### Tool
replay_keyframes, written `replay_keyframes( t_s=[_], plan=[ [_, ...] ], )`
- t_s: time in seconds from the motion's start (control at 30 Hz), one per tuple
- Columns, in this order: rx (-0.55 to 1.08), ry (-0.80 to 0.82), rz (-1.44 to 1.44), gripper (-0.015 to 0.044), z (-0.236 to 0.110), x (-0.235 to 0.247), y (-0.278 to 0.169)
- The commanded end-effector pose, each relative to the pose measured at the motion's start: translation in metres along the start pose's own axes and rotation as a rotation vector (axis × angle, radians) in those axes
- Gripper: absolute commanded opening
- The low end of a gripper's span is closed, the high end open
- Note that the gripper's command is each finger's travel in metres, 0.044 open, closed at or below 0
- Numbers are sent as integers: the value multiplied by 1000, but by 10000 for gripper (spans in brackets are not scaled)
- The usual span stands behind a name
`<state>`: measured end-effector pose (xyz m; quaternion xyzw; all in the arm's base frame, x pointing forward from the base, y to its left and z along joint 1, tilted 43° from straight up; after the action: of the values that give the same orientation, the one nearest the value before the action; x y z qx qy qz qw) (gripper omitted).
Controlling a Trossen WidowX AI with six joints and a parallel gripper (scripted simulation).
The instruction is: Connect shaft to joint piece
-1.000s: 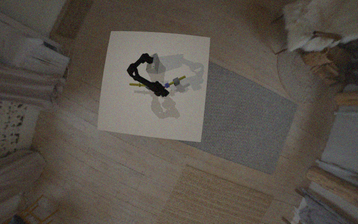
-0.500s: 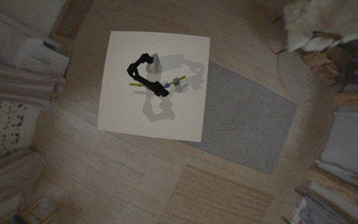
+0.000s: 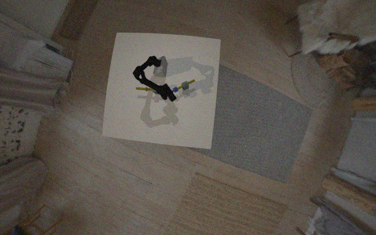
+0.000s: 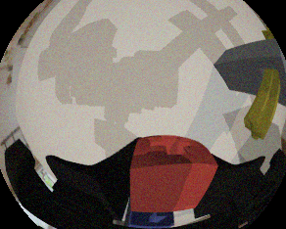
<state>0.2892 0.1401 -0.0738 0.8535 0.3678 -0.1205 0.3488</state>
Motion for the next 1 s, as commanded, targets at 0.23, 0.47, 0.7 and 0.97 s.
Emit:
replay_keyframes(
  t_s=[0.23, 0.47, 0.7, 0.97],
  plan=[
    [-41, -14, 177, 0, -1, -5, -4],
    [-64, -27, 284, 0, -2, -7, -6],
    [-89, -43, 393, 0, -3, -9, -9],
    [-119, -66, 518, 0, -4, -11, -13]
  ],
)
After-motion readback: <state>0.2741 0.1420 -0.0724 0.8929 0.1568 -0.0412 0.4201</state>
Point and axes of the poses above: the point midway between the two fingers, 35 mm back from their tips, its own z axis out along the fingers, its own x axis across the jaws, y = z × x, the point moved 8 cm from there along -z, back along the fingers, and after that the axes turned 3 degrees about -z, right-handed, at the moved point
